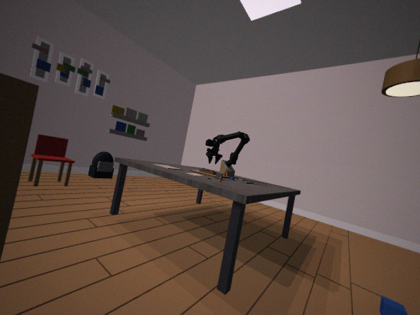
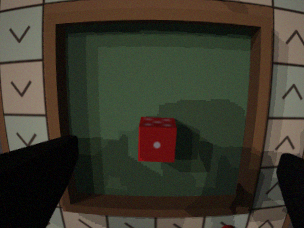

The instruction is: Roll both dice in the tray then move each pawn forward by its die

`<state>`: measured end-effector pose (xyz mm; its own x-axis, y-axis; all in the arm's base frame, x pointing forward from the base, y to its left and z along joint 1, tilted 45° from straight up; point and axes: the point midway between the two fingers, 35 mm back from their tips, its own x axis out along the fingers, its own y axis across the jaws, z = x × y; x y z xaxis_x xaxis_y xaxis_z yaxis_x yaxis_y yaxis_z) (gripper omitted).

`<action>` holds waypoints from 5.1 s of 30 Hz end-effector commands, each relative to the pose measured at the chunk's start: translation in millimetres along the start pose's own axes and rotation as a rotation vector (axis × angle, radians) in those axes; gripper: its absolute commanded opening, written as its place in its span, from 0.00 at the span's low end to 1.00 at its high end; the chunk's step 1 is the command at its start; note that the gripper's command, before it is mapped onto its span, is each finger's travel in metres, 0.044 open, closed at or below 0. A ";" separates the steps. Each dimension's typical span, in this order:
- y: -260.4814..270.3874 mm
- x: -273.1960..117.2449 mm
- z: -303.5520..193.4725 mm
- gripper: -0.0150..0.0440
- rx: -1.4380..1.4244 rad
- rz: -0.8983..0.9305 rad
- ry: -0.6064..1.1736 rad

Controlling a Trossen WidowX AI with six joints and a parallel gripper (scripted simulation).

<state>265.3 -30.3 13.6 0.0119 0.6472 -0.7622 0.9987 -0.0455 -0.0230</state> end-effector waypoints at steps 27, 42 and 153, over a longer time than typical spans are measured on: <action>2.2 9.7 -245.6 0.72 -1.587 0.109 0.032; 4.6 46.3 -249.2 0.72 -1.588 0.110 0.033; -27.9 21.1 30.6 0.25 -0.023 0.005 -0.002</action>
<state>238.6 -40.7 -19.8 0.0435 0.6802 -0.7318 0.9989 -0.0437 0.0188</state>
